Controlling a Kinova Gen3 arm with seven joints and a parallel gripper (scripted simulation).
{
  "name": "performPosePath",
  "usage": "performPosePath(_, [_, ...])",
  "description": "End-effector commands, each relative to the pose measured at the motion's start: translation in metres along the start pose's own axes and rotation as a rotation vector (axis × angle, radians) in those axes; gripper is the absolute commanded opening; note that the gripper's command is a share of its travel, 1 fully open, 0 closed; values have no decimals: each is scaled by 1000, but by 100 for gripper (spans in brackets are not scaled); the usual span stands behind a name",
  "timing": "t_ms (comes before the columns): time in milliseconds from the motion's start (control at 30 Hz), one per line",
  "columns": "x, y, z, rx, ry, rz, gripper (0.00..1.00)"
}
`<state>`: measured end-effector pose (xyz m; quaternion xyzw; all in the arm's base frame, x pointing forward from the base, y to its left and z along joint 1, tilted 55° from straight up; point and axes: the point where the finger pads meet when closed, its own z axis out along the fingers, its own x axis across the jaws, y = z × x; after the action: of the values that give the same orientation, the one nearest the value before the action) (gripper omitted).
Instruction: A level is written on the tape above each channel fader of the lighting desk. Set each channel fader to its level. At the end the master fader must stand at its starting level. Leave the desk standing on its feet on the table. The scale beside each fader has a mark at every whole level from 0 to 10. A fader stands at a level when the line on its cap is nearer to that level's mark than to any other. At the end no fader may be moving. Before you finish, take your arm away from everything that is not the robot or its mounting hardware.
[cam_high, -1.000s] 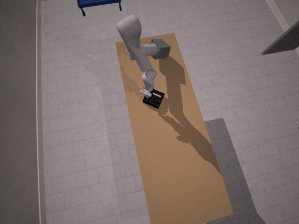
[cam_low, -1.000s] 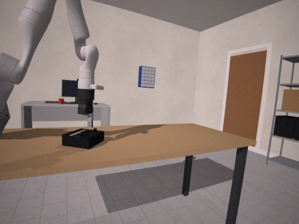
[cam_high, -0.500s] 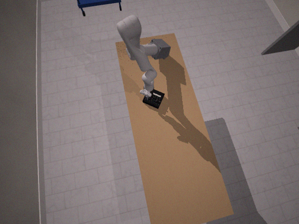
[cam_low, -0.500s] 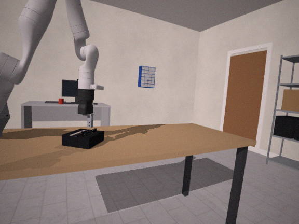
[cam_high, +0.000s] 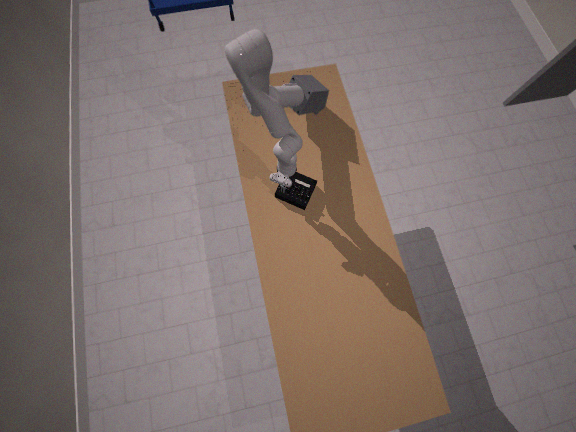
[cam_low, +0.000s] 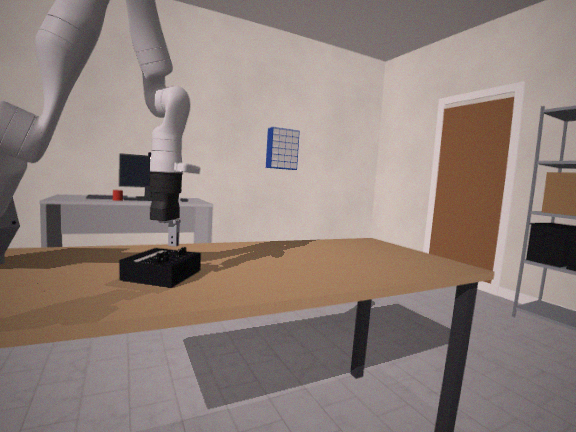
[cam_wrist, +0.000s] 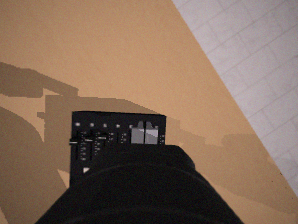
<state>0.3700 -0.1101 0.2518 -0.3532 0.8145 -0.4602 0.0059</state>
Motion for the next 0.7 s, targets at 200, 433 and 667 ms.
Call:
performPosePath(200, [0,0,3,0,0,0,0])
performPosePath(433, [0,0,6,0,0,0,0])
performPosePath(667, [0,0,11,0,0,0,0])
